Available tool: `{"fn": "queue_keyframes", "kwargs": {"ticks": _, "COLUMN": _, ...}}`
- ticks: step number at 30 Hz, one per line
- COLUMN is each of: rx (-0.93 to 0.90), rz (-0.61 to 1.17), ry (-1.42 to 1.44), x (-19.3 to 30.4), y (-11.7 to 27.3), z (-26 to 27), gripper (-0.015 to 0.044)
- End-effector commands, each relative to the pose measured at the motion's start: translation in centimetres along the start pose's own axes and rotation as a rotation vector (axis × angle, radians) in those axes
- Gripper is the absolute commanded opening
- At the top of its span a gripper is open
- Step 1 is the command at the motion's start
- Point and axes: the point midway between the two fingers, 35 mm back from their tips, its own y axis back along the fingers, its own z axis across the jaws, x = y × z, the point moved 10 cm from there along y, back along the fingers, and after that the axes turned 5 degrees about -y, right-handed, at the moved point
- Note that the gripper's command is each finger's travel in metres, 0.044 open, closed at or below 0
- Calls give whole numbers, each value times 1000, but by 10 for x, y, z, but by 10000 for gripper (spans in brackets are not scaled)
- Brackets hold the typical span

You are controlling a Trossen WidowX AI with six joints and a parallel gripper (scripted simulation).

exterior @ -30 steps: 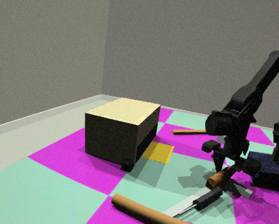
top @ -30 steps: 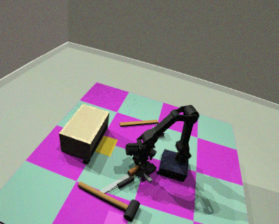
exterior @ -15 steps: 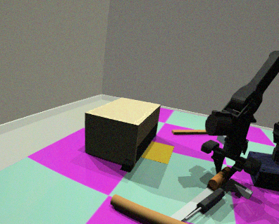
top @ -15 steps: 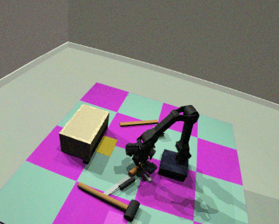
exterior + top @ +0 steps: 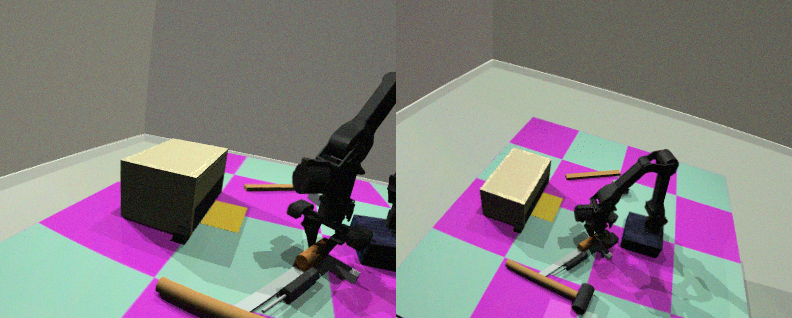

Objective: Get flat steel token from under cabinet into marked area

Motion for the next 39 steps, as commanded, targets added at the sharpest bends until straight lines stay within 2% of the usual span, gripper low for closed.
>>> {"fn": "queue_keyframes", "kwargs": {"ticks": 1, "rx": -6, "rz": 6, "ry": -51, "x": 2, "y": 1, "z": 1, "gripper": 0}}
{"fn": "queue_keyframes", "kwargs": {"ticks": 27, "rx": -3, "rz": 7, "ry": -220, "x": 9, "y": 1, "z": -6, "gripper": 0}}
{"fn": "queue_keyframes", "kwargs": {"ticks": 39, "rx": -4, "rz": 7, "ry": -143, "x": 10, "y": 1, "z": -7, "gripper": 0}}
